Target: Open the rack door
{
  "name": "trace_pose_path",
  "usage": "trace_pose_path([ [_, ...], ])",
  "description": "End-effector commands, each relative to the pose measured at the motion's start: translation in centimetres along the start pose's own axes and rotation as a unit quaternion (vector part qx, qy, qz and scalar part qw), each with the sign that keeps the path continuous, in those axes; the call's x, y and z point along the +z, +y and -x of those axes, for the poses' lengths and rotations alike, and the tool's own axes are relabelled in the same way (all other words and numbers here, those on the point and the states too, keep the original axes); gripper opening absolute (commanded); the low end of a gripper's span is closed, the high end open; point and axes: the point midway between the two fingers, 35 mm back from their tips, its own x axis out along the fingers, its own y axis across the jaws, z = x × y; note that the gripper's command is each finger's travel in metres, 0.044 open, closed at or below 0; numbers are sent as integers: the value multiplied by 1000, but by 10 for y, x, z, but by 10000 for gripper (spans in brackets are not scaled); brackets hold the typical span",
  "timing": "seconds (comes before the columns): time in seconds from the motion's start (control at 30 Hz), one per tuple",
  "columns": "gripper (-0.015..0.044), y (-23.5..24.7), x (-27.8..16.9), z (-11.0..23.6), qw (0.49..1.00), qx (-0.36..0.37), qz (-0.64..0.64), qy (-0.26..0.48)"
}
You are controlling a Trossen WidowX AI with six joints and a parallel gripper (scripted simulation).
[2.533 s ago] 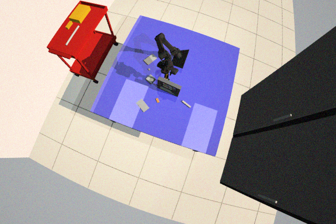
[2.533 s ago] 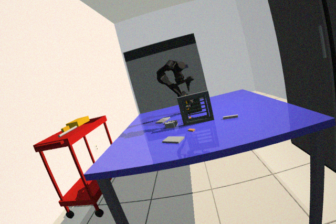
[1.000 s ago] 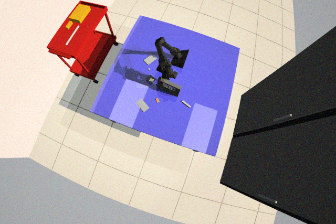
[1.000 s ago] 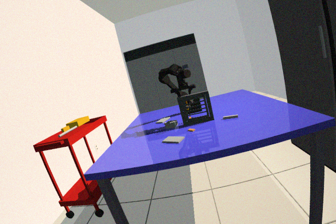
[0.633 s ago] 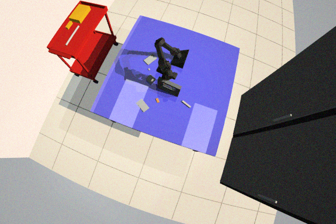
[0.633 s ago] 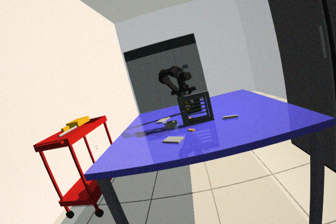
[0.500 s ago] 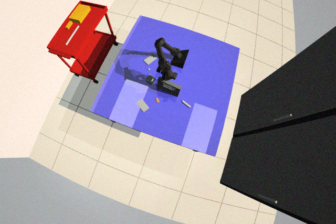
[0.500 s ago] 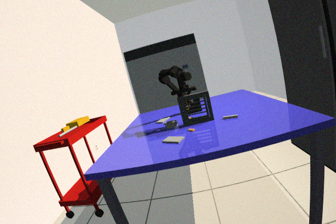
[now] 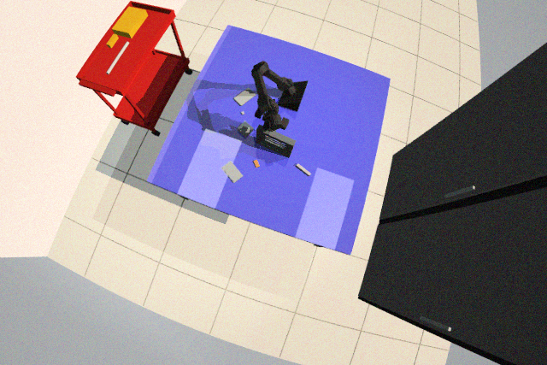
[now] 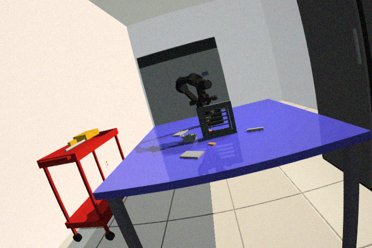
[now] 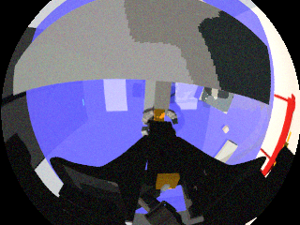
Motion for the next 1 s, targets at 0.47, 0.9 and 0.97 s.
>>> trace_pose_path([
  [0.47,17,0,0,-1,946,-2,-324,1],
  [0.9,17,0,0,-1,796,-2,-605,1],
  [0.97,17,0,0,-1,765,-2,-644,1],
])
